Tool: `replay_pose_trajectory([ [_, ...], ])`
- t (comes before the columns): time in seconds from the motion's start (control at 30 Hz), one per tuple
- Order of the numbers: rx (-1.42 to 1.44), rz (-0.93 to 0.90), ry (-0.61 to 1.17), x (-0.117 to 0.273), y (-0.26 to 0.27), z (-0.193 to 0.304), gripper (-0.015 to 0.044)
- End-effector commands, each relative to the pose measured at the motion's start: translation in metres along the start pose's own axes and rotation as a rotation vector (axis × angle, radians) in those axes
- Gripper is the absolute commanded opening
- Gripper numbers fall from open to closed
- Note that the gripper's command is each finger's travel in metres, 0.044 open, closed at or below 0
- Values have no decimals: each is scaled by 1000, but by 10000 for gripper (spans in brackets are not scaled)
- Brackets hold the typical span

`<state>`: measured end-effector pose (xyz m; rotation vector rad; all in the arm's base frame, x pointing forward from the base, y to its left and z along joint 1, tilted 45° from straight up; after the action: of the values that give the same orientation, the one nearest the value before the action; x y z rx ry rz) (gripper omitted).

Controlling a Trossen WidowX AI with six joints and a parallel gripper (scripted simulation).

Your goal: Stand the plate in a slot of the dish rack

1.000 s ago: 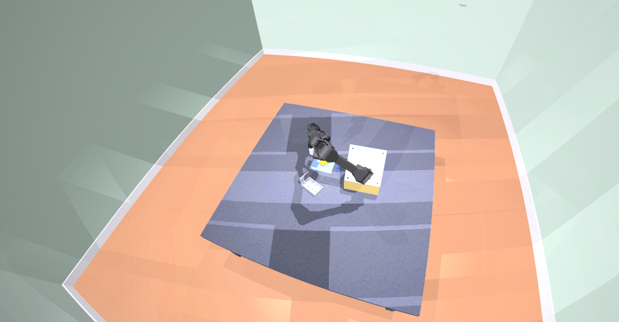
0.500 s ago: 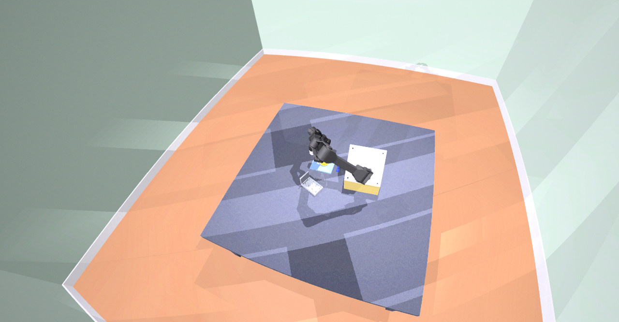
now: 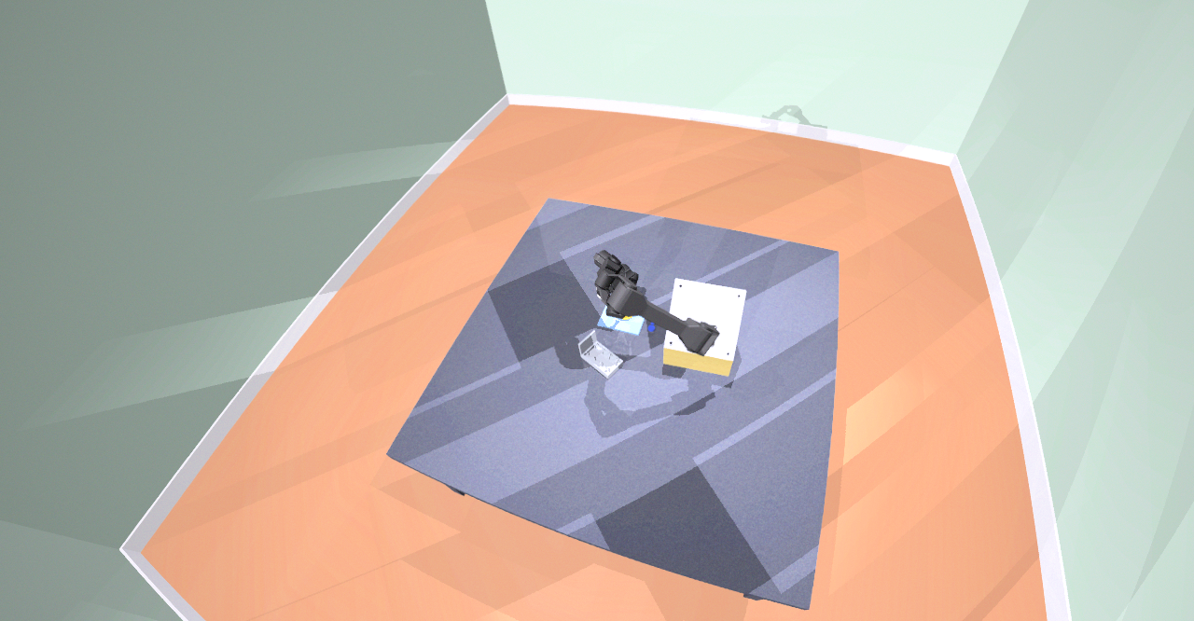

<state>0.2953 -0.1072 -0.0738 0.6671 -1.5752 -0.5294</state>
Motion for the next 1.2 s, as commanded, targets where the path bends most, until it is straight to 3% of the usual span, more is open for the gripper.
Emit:
replay_pose_trajectory([
  [0.0, -10, -10, 5, -10, 1, 3, 400],
  [0.37, -9, -12, 5, -24, 2, 6, 400],
  [0.7, -9, -12, 5, -24, 2, 6, 364],
  [1.07, -9, -12, 5, -24, 2, 6, 291],
  [1.17, -8, -9, 5, -20, 1, 4, 212],
])
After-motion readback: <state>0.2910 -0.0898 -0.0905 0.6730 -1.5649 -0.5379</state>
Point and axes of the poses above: the point midway between the two fingers, 35 mm back from their tips, its own x axis back along the fingers, its own y axis across the jaws, z = x × y, the point moved 9 cm from there along x, back along the fingers, and after that the axes turned 8 degrees about x, right-handed, at the moved point
